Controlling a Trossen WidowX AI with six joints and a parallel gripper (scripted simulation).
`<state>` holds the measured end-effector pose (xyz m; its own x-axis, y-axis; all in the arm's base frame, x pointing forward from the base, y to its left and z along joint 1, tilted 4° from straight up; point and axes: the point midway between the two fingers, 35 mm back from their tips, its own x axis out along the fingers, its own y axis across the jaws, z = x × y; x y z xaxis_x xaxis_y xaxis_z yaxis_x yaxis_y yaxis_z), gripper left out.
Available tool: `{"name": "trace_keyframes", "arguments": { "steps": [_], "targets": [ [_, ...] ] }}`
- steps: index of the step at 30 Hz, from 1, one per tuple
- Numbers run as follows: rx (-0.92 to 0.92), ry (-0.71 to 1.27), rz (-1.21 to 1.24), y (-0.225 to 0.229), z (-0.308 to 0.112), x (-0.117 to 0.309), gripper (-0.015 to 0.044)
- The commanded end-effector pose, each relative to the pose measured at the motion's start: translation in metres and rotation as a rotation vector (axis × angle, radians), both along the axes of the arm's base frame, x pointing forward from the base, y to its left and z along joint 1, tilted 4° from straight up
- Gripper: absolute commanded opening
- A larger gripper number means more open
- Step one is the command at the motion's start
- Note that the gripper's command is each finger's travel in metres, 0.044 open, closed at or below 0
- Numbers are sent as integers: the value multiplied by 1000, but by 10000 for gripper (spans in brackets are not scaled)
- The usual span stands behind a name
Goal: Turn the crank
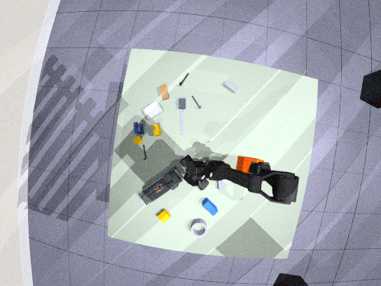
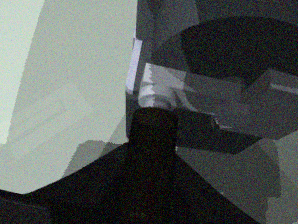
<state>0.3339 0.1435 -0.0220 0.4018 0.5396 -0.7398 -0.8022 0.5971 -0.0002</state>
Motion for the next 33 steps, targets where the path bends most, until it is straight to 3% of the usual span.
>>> {"name": "trace_keyframes", "arguments": {
  "steps": [1,9,26,33],
  "targets": [
    [0,0,0,0,0,0,0],
    [0,0,0,0,0,0,0],
    [0,0,0,0,0,0,440],
    [0,-1,0,1,23,2,440]
  ]
}}
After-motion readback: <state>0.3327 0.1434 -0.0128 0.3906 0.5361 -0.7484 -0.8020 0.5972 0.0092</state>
